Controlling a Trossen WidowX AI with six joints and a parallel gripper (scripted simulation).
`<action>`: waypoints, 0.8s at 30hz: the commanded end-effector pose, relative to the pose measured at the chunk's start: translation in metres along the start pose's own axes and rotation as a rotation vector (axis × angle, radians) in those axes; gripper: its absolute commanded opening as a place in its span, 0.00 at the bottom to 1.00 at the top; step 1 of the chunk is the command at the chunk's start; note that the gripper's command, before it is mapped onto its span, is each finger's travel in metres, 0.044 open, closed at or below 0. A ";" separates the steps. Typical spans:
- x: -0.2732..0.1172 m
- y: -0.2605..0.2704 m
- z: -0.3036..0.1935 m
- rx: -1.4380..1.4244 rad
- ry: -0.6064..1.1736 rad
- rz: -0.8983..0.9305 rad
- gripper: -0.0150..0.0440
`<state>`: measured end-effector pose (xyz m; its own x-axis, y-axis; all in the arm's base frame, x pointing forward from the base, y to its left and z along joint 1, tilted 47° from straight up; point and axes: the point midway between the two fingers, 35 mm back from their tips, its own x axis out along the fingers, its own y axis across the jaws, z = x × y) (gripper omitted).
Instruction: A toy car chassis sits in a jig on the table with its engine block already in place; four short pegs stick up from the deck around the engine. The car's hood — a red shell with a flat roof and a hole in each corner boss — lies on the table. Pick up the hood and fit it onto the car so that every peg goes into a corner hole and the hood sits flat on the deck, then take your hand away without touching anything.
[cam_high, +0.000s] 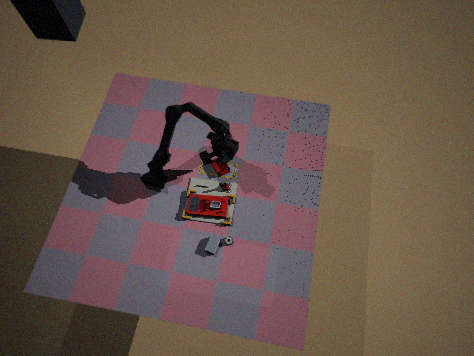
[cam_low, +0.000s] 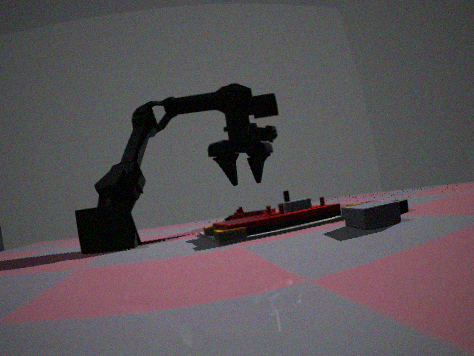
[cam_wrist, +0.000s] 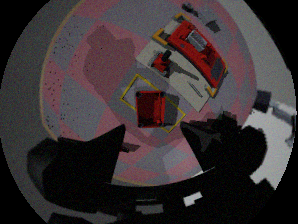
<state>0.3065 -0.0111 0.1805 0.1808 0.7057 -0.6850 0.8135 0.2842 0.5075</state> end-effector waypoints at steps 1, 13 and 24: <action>0.001 -0.001 0.002 0.009 -0.005 -0.003 1.00; 0.009 -0.001 0.002 0.009 -0.006 -0.003 1.00; 0.016 0.000 0.003 0.009 -0.006 -0.003 1.00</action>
<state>0.3103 -0.0031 0.1695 0.1814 0.7024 -0.6883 0.8171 0.2818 0.5029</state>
